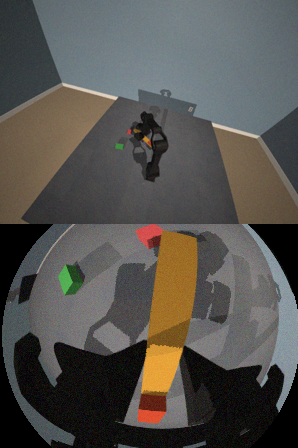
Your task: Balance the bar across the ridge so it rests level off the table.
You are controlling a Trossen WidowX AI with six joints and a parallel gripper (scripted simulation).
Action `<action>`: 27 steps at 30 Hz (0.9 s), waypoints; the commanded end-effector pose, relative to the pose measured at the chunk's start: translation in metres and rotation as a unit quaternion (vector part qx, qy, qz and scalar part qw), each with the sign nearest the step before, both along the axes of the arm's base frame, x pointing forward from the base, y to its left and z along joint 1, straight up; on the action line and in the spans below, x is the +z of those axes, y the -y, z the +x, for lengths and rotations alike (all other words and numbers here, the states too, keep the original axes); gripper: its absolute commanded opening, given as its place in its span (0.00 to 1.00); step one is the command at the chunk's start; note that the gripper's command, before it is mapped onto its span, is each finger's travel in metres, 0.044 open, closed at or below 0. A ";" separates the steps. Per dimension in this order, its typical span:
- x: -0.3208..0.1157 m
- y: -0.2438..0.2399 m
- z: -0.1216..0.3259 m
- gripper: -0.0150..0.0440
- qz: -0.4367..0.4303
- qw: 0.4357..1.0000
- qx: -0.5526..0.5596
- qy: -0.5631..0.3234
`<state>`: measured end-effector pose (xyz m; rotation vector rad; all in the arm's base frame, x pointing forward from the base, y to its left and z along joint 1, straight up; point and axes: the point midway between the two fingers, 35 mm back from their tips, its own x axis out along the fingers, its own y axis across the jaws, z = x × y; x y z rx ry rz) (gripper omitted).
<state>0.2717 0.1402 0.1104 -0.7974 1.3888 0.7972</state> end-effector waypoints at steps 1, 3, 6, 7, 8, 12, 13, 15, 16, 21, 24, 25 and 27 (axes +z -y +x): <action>0.000 0.000 0.000 0.25 0.000 1.000 0.000 0.000; 0.000 0.000 0.000 0.34 0.000 1.000 0.000 0.000; 0.000 0.000 0.000 0.48 0.000 1.000 0.000 0.000; 0.000 0.000 0.000 0.52 0.000 1.000 0.000 0.000; 0.000 0.000 0.000 0.54 0.000 1.000 0.000 0.000; 0.000 0.000 0.000 0.54 0.000 1.000 0.000 0.000; 0.000 0.000 0.000 0.54 0.000 1.000 0.000 0.000; 0.000 0.000 0.000 0.54 0.000 1.000 0.000 0.000; 0.000 0.000 0.000 0.54 0.000 1.000 0.000 0.000; 0.000 0.000 0.000 0.54 0.000 1.000 0.000 0.000; 0.000 0.000 0.000 0.54 0.000 1.000 0.000 0.000; 0.000 0.000 0.000 0.54 0.000 1.000 0.000 0.000; 0.000 0.000 0.000 0.54 0.000 1.000 0.000 0.000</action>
